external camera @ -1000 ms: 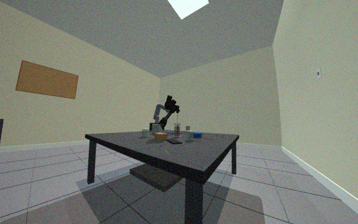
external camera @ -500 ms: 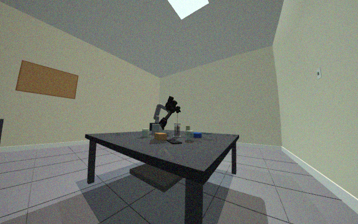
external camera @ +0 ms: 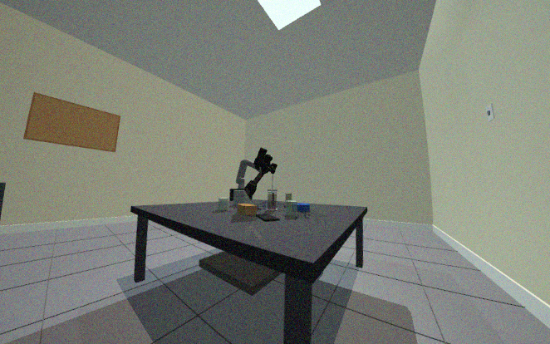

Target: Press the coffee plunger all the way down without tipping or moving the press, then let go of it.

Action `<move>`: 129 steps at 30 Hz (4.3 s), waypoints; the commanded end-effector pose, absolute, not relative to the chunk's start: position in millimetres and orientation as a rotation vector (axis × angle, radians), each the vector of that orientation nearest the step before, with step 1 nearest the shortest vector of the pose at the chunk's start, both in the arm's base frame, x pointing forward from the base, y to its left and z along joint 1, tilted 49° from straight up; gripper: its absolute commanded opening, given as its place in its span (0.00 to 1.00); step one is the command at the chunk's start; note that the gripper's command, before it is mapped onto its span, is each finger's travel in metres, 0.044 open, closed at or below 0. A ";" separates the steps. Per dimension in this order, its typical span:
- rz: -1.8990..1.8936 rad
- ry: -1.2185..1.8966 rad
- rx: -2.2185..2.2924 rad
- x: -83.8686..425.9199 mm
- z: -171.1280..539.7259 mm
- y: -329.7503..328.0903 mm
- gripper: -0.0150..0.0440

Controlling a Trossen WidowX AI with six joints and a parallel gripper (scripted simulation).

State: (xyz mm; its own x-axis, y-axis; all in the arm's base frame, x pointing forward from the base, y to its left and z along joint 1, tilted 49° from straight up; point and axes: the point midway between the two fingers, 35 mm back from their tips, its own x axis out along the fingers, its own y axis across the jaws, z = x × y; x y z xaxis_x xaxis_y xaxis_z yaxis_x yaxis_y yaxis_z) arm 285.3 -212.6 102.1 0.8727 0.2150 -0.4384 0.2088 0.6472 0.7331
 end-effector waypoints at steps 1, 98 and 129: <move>0.003 0.528 0.880 285.4 101.8 -212.6 0.46; 0.004 0.524 0.881 310.5 26.8 -148.0 0.46; -0.001 0.514 0.874 311.4 28.6 -152.4 0.68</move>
State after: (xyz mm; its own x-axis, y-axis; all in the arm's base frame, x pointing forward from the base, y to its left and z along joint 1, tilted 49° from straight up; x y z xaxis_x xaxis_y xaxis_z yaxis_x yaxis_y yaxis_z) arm 311.8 -151.4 29.9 0.8805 0.2124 -0.4239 0.1980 0.6476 0.7358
